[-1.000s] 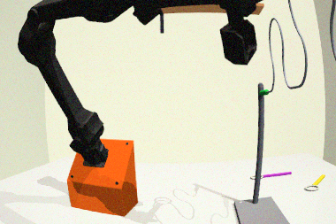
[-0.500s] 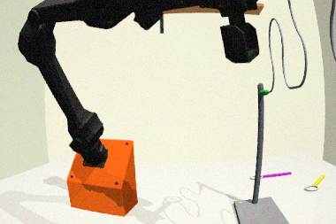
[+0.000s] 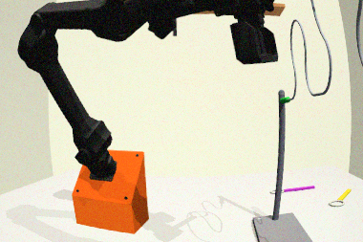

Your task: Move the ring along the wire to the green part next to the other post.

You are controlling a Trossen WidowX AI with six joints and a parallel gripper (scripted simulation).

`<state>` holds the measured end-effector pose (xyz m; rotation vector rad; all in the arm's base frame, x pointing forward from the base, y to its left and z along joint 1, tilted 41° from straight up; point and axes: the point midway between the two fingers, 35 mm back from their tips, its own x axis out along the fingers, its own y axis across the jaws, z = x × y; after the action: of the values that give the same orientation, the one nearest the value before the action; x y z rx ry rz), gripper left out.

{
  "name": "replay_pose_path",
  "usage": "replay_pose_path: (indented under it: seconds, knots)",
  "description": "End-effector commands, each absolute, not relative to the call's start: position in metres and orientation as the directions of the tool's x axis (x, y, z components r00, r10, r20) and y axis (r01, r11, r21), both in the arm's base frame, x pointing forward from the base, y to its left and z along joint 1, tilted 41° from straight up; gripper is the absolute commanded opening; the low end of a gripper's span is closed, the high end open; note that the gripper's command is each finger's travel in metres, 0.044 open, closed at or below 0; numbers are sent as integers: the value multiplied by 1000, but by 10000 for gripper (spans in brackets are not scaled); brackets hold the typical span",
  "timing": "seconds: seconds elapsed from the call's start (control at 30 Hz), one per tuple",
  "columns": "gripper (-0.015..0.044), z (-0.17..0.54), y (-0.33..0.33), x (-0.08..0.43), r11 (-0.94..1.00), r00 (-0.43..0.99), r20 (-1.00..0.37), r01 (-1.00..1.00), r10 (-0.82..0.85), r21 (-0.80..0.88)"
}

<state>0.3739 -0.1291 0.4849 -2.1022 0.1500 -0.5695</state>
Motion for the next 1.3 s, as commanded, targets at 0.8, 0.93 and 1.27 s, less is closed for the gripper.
replay_pose_path:
  seconds: [0.8, 0.93, 1.27]
  knots:
    - [-150, 491, -122, 373, -812, 882, 437, 120, -178, -572]
    - [-150, 492, -121, 373, -839, 881, 447, 121, -154, -530]
    - [-150, 494, -118, 373, -898, 879, 466, 126, -95, -421]
